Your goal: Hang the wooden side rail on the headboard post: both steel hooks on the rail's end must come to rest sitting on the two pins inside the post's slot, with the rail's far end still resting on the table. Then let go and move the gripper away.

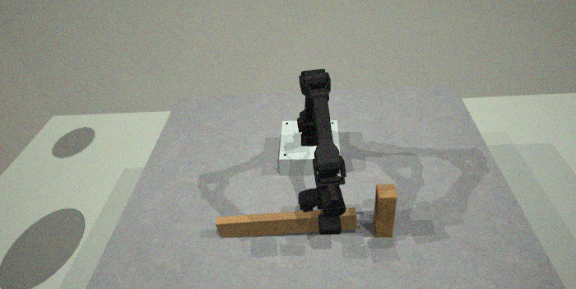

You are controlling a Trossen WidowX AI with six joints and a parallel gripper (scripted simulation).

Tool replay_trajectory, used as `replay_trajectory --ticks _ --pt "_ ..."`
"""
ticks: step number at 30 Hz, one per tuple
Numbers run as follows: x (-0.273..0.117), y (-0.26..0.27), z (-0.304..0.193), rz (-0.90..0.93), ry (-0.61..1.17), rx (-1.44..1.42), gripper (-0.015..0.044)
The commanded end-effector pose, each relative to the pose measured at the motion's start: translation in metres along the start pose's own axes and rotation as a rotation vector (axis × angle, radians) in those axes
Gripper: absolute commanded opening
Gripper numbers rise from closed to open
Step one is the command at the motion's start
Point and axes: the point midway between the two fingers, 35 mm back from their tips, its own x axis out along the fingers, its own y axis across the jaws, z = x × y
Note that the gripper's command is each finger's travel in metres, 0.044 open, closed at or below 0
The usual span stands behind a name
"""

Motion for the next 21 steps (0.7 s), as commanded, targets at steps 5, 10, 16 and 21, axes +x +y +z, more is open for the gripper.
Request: replay_trajectory --ticks 5,10,16,21 --pt "-0.0034 0.0025 -0.0022 0.007 0.004 0.003 0.0" --pt "-0.004 0.0031 -0.0028 0.007 0.004 0.003 0.0" --pt "-0.0039 0.0037 -0.0035 0.007 0.004 0.003 0.0" --pt "-0.0033 0.0033 -0.004 0.007 0.004 0.003 0.0"
